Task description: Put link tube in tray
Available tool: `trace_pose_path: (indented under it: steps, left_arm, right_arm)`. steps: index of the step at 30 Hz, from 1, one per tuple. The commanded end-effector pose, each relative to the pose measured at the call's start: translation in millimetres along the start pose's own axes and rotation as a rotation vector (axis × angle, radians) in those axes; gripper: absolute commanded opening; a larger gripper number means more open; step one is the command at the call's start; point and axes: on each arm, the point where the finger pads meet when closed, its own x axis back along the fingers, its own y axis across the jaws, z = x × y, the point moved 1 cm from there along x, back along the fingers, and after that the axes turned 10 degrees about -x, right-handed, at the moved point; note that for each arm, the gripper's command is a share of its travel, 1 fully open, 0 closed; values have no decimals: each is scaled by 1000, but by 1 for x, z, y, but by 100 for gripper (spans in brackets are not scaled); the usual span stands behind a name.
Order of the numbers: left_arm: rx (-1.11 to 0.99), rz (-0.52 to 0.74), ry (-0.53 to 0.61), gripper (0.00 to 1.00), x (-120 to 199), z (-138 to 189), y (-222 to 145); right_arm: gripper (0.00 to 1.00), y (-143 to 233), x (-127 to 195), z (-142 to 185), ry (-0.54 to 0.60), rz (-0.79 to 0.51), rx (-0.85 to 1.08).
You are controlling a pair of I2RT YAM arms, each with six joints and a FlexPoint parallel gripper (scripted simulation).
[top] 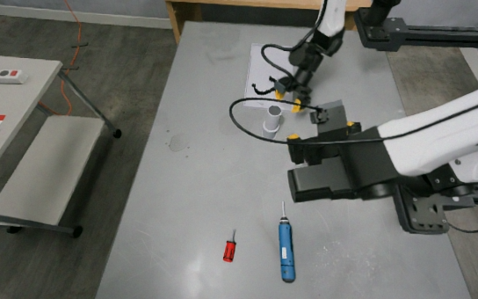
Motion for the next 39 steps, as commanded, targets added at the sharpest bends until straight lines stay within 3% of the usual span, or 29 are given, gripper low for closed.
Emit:
trace_pose_path:
  steps: [1,15,21,28,32,39]
  left_arm:
    - [4,-22,-6,100,1,1,9]
    - [102,-25,-34,100,-4,11,9]
    - [87,-34,-34,100,-2,8,12]
    - [93,-30,-34,100,-2,8,10]
    - [88,-25,-26,100,-2,9,10]
    - [88,-25,-26,100,-2,9,10]
  right_arm:
    - [77,6,-6,-18,-173,45,29]
    - [77,2,-13,-15,-201,57,39]
    - [77,-2,-49,-24,-188,61,44]
    - [65,-2,-68,-23,-195,62,40]
    - [63,0,-70,-34,-206,59,40]
    - [43,-2,-73,-28,-200,63,39]
